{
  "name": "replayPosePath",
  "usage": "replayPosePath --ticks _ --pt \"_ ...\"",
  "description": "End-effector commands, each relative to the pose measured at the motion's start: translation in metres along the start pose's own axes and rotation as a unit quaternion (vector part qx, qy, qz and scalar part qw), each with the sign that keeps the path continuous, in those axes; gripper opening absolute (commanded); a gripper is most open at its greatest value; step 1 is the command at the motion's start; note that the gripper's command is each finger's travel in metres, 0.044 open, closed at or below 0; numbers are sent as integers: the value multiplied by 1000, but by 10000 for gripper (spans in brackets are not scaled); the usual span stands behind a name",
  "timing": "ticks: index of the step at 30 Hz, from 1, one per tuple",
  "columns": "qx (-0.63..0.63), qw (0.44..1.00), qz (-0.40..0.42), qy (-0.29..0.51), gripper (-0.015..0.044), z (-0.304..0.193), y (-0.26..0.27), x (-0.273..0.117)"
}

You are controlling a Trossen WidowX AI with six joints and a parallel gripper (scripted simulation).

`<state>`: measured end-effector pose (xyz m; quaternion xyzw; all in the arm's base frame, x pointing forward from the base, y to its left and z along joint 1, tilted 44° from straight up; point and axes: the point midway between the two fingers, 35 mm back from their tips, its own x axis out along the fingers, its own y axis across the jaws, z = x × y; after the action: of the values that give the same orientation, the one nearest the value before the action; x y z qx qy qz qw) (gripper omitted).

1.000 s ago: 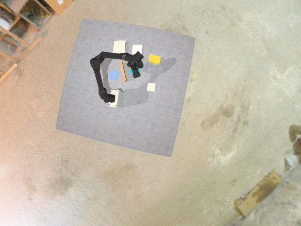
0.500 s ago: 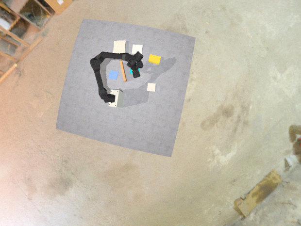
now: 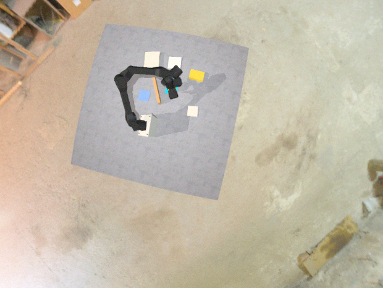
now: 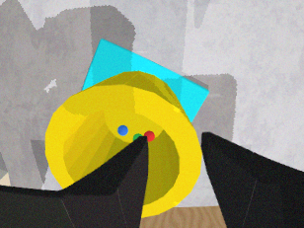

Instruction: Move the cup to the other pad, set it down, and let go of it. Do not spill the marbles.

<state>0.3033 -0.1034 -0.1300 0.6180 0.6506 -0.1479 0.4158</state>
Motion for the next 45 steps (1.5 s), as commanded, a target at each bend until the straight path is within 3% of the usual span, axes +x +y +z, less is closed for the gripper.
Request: replayPosePath --ticks 1,23,34,45 --pt "-3 1000 -1 -3 147 2 1 -9" --pt "0 1000 -1 -1 147 0 -1 -45" --pt "3 1000 1 1 435 1 -1 -45" --pt "0 1000 -1 -1 440 0 -1 -96"
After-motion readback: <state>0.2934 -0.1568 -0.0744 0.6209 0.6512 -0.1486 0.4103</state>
